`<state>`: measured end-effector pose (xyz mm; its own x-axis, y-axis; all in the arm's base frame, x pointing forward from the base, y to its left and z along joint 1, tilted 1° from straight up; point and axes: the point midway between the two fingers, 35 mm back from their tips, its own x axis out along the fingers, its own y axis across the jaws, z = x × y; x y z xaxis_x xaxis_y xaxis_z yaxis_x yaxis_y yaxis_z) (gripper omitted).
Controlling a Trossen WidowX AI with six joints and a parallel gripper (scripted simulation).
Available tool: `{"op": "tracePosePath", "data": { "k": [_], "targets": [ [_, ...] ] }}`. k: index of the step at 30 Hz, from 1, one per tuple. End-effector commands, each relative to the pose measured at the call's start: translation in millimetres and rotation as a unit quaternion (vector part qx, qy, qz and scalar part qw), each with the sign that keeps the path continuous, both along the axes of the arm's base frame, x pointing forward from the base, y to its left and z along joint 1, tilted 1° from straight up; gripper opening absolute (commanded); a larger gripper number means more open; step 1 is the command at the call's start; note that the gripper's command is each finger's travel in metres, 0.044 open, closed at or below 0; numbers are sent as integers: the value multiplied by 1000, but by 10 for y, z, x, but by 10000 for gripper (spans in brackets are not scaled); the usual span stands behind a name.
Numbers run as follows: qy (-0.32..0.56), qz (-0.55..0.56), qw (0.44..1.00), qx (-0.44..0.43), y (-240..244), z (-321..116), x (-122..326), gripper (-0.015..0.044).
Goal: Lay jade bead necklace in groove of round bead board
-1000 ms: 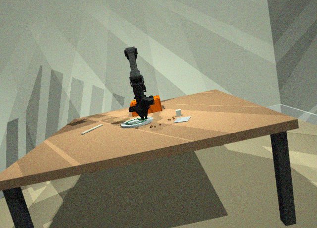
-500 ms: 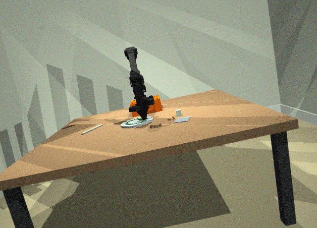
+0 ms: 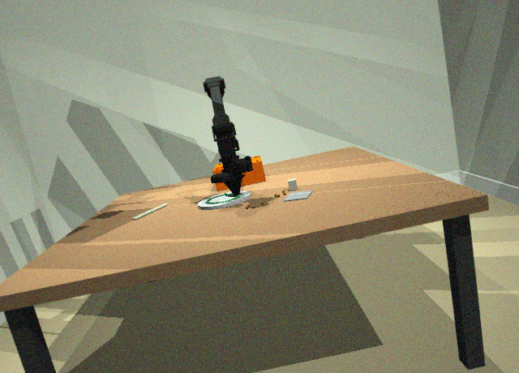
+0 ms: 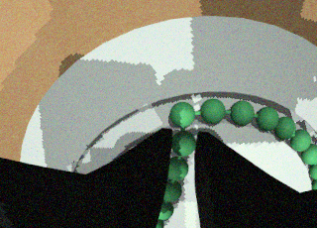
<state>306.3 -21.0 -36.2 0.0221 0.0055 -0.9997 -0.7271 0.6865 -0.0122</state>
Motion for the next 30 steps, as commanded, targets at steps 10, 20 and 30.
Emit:
{"op": "tracePosePath", "data": {
  "k": [10,20,30],
  "targets": [
    [0,0,1000,0,0,3,2,0],
    [2,2,1000,0,5,60,-9,0],
    [2,2,1000,1,135,48,-51,0]
  ]
}}
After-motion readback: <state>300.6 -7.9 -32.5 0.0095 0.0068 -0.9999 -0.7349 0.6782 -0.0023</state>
